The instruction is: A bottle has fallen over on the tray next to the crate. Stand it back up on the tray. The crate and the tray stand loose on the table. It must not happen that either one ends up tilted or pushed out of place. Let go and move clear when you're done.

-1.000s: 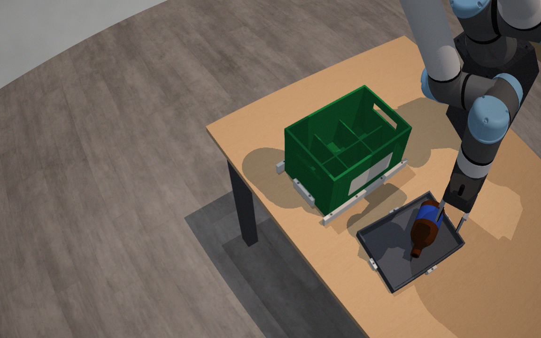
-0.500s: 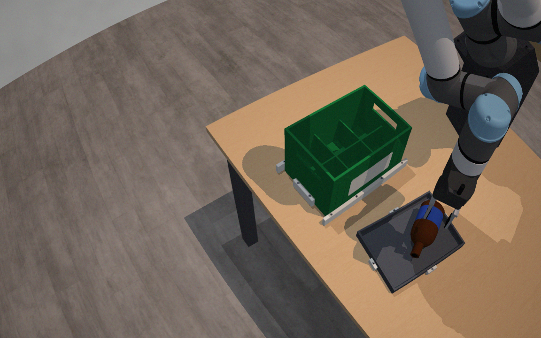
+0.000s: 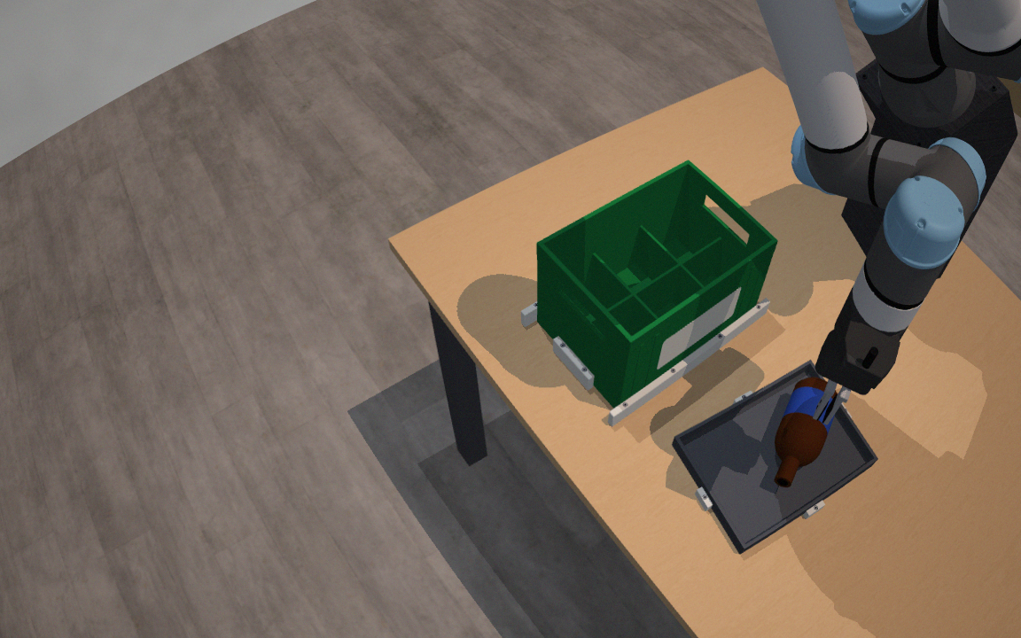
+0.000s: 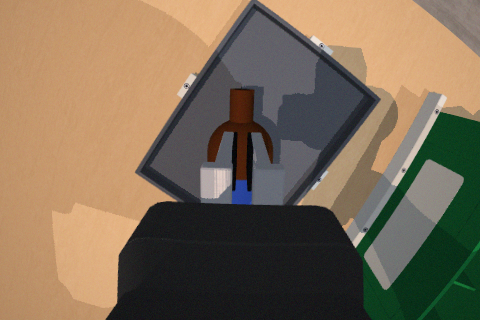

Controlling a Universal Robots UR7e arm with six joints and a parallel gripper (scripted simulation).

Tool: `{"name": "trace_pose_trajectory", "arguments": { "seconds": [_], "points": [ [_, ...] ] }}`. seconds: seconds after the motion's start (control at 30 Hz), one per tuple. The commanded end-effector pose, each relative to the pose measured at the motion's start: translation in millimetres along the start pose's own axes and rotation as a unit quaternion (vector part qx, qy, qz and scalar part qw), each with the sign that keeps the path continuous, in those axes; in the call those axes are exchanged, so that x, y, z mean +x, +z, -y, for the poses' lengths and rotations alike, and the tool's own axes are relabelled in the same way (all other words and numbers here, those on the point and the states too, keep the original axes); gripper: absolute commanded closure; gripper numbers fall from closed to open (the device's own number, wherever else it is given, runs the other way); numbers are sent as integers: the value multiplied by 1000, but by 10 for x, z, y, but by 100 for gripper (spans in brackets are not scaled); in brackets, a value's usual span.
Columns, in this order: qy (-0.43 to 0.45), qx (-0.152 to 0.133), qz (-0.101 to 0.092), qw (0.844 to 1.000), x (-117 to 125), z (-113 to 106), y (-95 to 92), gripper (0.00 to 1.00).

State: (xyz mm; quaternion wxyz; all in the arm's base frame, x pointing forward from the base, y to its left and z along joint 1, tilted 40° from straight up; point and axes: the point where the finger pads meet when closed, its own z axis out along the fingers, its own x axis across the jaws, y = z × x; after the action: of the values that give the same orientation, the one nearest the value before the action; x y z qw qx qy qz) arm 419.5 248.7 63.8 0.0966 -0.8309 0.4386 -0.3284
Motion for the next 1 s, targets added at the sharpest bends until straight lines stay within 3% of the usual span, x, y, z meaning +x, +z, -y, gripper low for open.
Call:
{"name": "trace_pose_trajectory", "arguments": {
  "seconds": [0.0,0.97],
  "points": [
    [0,2,0,1000,0,16,-8,100],
    [6,2,0,1000,3,21,-9,100]
  ]
}}
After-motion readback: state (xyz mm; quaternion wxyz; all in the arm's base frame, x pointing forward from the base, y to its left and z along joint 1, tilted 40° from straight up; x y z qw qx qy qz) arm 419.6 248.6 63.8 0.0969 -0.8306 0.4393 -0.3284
